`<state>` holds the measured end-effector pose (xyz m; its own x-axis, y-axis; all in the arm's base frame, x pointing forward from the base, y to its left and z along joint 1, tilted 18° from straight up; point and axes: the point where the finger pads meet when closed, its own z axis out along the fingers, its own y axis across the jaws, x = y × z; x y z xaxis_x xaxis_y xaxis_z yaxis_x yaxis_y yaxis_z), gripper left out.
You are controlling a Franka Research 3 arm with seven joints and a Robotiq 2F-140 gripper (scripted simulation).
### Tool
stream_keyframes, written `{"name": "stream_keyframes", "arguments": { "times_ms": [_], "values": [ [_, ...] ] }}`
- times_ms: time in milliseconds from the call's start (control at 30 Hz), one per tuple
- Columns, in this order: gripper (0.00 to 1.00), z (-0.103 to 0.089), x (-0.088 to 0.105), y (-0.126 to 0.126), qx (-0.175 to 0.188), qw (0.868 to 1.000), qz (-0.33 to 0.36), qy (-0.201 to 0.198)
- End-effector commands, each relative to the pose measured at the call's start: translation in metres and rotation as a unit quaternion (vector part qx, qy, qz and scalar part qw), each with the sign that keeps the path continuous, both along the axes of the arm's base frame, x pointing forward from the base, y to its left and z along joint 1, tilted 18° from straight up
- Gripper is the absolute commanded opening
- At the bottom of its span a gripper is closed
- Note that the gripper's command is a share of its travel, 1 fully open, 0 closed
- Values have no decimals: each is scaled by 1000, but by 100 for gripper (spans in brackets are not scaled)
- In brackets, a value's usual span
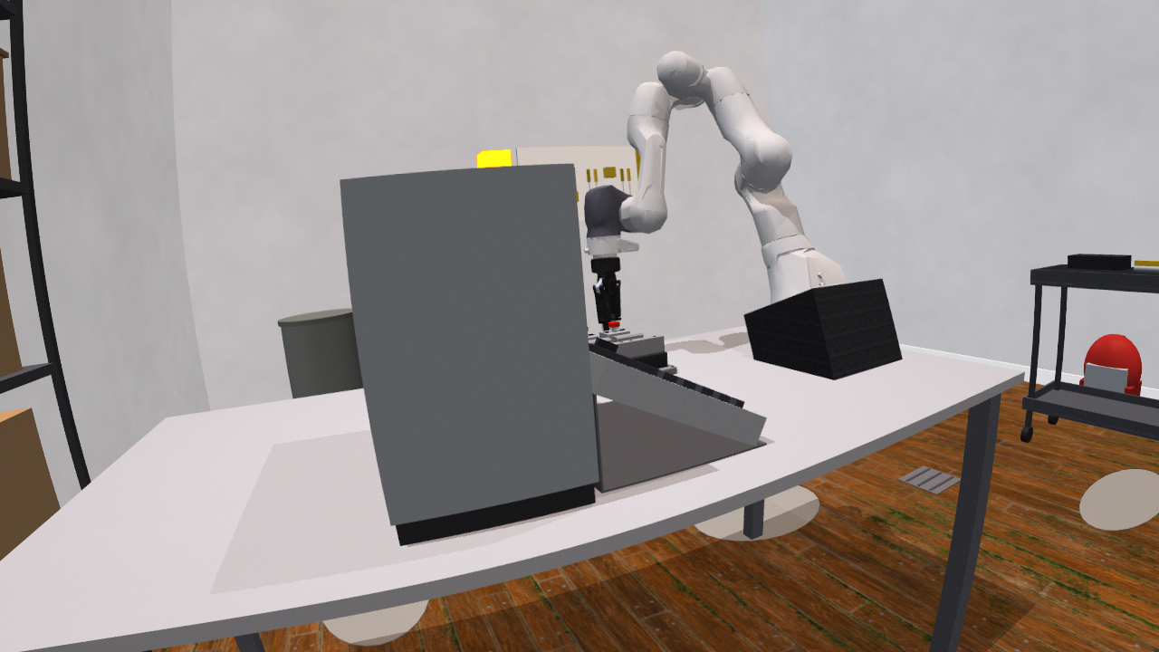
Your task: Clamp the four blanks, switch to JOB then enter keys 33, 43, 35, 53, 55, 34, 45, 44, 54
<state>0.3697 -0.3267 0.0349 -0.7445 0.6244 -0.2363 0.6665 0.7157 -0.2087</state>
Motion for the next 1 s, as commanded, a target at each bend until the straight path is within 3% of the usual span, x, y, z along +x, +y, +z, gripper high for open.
{"name": "stream_keyframes", "arguments": {
  "times_ms": [0, 633, 967],
  "values": [
    [0, 0, 0, -1, -1, 1000, 0, -1],
    [0, 10, 0, 3, -1, 1000, 0, -1],
    [0, 56, -2, 18, -1, 1000, 0, -1]
  ]
}}
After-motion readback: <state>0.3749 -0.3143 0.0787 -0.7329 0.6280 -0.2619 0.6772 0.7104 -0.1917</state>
